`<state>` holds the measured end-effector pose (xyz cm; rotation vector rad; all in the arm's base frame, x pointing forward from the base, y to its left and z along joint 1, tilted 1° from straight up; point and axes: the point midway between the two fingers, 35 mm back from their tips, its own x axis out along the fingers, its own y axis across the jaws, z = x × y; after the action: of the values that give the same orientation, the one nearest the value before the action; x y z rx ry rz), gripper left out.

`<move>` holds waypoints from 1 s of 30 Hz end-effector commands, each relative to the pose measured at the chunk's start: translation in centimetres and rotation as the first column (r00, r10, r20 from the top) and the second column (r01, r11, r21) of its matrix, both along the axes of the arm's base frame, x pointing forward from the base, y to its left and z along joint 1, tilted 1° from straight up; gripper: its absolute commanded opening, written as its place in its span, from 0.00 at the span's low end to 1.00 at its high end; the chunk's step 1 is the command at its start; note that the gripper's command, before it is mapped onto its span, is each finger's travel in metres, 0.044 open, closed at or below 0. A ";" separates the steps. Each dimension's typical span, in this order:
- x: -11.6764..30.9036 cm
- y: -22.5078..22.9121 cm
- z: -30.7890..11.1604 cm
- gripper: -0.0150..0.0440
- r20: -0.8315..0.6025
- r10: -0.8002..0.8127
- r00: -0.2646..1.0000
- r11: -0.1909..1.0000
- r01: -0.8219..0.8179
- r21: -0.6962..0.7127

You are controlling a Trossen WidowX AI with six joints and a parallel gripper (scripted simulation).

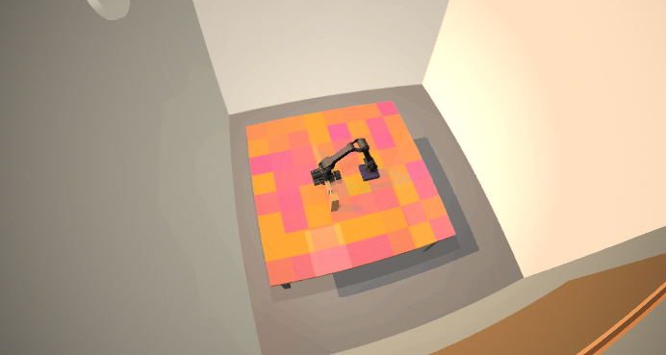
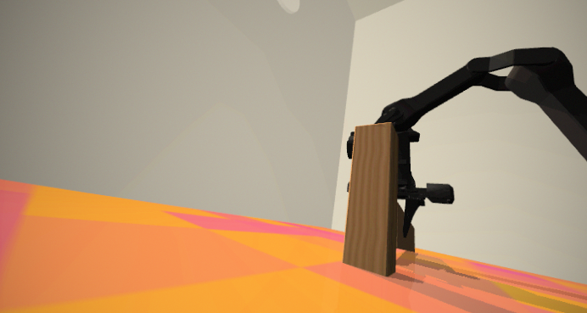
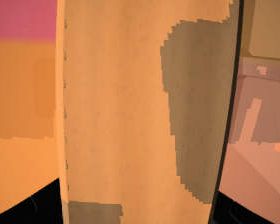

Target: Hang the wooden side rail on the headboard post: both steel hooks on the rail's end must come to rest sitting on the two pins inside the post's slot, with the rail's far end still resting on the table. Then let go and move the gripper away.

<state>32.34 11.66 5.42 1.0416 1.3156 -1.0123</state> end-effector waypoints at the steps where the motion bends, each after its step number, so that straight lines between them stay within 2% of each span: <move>1: 0.3 0.2 0.4 0.25 0.013 0.001 1.000 1.000 -0.001 0.003; 30: 0.3 0.5 0.2 0.25 0.012 0.001 1.000 1.000 -0.001 0.003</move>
<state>32.52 12.07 5.45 1.0450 1.3133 -1.0086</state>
